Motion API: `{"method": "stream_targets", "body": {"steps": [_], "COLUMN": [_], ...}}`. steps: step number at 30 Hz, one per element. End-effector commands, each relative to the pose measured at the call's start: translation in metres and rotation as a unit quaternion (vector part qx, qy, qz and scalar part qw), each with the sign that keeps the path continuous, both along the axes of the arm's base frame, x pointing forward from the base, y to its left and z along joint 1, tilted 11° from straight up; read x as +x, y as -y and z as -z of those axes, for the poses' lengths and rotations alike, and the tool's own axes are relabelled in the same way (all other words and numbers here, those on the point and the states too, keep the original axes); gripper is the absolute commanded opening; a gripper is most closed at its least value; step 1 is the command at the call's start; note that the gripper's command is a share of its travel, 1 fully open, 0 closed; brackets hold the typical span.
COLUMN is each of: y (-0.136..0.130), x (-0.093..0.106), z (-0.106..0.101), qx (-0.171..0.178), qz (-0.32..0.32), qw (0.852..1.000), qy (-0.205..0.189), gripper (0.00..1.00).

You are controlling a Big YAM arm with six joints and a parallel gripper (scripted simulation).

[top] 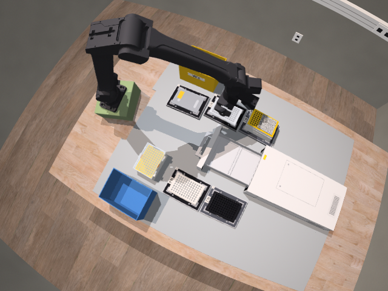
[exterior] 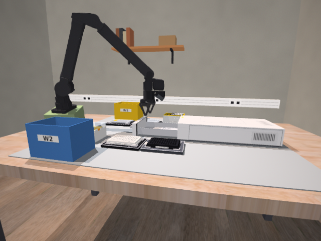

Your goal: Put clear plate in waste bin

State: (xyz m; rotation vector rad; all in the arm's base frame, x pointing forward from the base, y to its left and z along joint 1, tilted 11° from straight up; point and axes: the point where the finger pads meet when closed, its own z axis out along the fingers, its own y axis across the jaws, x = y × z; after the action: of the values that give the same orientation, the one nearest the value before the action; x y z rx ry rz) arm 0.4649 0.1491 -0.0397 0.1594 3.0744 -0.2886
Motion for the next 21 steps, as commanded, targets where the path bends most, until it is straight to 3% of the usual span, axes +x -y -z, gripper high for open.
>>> {"method": "stream_targets", "body": {"steps": [1, 6, 12, 17, 21], "y": [-0.002, 0.007, 0.007, 0.005, 0.01], "x": [0.018, 0.004, 0.005, 0.011, 0.005], "z": [-0.002, 0.014, 0.022, 0.015, 0.031], "qx": [0.007, 0.001, 0.001, 0.005, 0.001], "qz": [-0.003, -0.001, -0.002, -0.002, -0.001], "qw": [1.0, 1.0, 1.0, 1.0, 1.0], "qy": [0.016, 0.001, 0.001, 0.013, 0.001], "gripper": [1.0, 1.0, 1.0, 1.0, 1.0]}}
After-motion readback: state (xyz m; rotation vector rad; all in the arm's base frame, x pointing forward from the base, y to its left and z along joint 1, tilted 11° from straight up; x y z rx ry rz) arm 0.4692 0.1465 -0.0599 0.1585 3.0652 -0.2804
